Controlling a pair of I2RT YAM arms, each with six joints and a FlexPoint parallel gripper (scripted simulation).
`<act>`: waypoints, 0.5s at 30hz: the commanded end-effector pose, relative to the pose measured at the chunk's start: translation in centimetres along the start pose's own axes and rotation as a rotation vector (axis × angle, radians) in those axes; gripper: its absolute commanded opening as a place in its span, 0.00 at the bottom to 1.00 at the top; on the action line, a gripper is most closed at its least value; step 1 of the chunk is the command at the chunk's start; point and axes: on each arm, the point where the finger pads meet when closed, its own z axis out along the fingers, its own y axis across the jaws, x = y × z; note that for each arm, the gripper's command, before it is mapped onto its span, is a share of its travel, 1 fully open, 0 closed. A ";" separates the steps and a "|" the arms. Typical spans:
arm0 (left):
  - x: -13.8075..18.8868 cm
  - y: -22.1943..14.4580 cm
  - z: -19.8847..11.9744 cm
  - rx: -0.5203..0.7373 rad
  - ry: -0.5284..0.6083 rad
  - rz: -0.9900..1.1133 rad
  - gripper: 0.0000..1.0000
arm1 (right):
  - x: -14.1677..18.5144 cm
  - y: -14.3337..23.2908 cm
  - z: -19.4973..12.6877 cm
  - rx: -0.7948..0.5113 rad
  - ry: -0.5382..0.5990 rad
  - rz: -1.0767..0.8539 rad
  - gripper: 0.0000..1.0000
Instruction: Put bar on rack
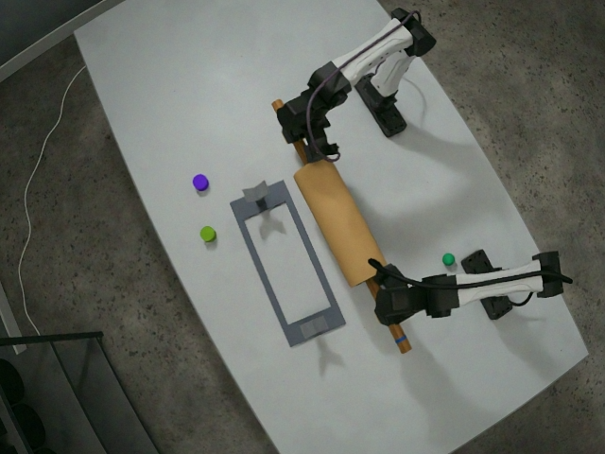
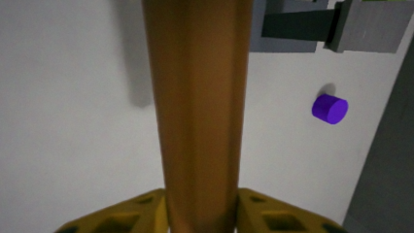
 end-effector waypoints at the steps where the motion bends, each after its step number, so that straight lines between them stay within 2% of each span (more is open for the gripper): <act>1: 0.1 4.0 -0.8 -0.108 -0.026 0.023 0.19 | -0.2 -3.0 -1.3 0.099 0.031 0.026 0.18; 15: 1.3 8.2 0.7 -0.125 -0.040 0.060 0.19 | -1.4 -5.3 -0.6 0.112 0.046 0.063 0.18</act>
